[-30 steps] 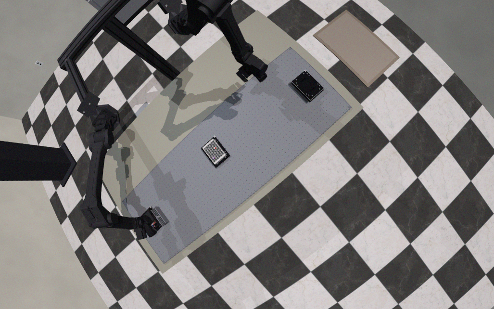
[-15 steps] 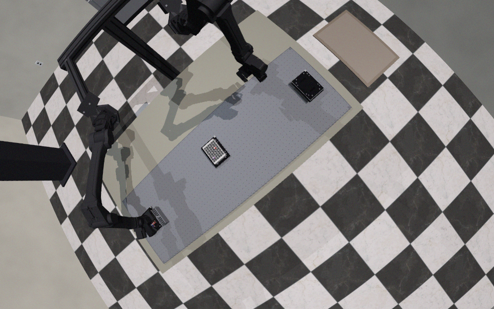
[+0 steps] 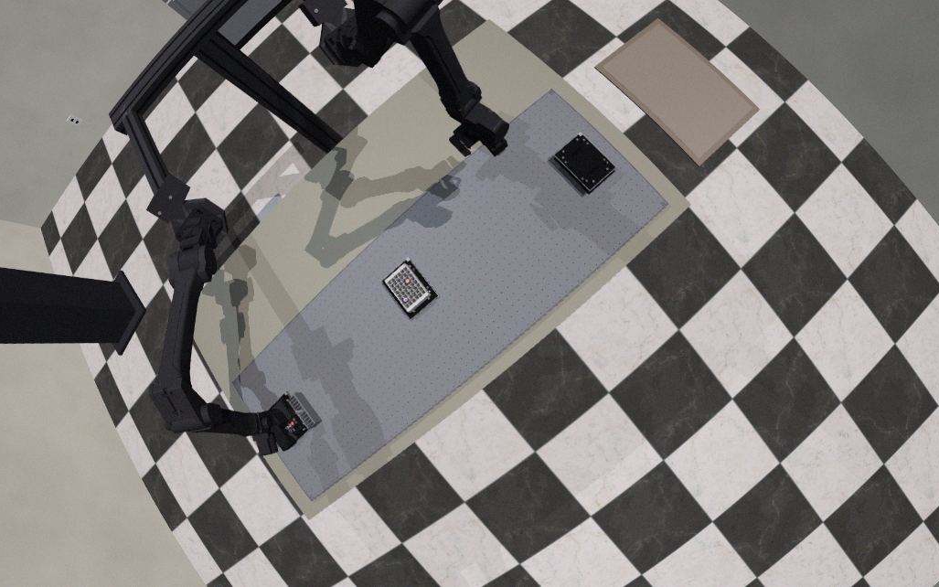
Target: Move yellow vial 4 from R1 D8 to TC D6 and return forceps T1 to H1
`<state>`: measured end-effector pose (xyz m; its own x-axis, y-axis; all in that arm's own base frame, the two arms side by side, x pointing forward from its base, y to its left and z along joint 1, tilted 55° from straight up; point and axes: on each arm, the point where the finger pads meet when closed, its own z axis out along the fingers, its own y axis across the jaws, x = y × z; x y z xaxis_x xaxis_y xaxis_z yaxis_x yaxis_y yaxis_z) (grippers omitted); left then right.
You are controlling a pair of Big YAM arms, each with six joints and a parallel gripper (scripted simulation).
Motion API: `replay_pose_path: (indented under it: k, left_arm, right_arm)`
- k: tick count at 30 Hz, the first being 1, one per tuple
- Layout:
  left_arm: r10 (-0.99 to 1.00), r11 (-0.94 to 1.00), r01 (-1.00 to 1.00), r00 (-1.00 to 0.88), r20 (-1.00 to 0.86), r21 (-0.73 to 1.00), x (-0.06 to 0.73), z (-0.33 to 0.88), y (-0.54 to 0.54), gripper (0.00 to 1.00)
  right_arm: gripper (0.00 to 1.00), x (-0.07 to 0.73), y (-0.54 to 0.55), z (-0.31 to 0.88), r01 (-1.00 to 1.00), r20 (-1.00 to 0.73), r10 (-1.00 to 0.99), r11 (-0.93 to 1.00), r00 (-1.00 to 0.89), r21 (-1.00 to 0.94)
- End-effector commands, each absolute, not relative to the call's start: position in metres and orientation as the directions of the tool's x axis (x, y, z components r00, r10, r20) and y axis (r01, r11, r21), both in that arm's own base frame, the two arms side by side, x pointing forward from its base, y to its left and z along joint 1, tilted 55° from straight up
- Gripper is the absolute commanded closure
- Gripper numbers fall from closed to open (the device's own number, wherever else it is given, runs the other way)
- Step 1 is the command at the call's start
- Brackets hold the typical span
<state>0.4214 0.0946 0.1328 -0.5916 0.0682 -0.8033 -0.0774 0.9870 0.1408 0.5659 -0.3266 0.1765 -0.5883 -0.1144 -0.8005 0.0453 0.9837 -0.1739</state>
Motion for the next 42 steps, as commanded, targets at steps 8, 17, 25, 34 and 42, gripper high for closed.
replay_pose_path:
  k: [8,17,25,34,42]
  left_arm:
    - [0.088,0.984,-0.082,-0.552,-0.829,0.159,0.424,0.15,0.098,0.0]
    - [0.088,0.984,-0.082,-0.552,-0.829,0.159,0.424,0.15,0.098,0.0]
    - [0.088,0.984,-0.082,-0.552,-0.829,0.159,0.424,0.15,0.098,0.0]
    - [0.088,0.984,-0.082,-0.552,-0.829,0.159,0.424,0.15,0.098,0.0]
    - [0.088,0.984,-0.082,-0.552,-0.829,0.159,0.424,0.15,0.098,0.0]
  right_arm:
    - [0.93,0.546,-0.336,0.201,0.064,-0.807,-0.122,0.979,-0.577,-0.194]
    - [0.93,0.541,-0.335,0.204,0.064,-0.807,-0.122,0.979,-0.578,-0.194]
    - [0.93,0.537,-0.334,0.207,0.064,-0.807,-0.122,0.979,-0.577,-0.194]
    - [0.93,0.533,-0.333,0.21,0.064,-0.807,-0.122,0.979,-0.578,-0.194]
    - [0.93,0.528,-0.332,0.213,0.064,-0.807,-0.122,0.979,-0.577,-0.194]
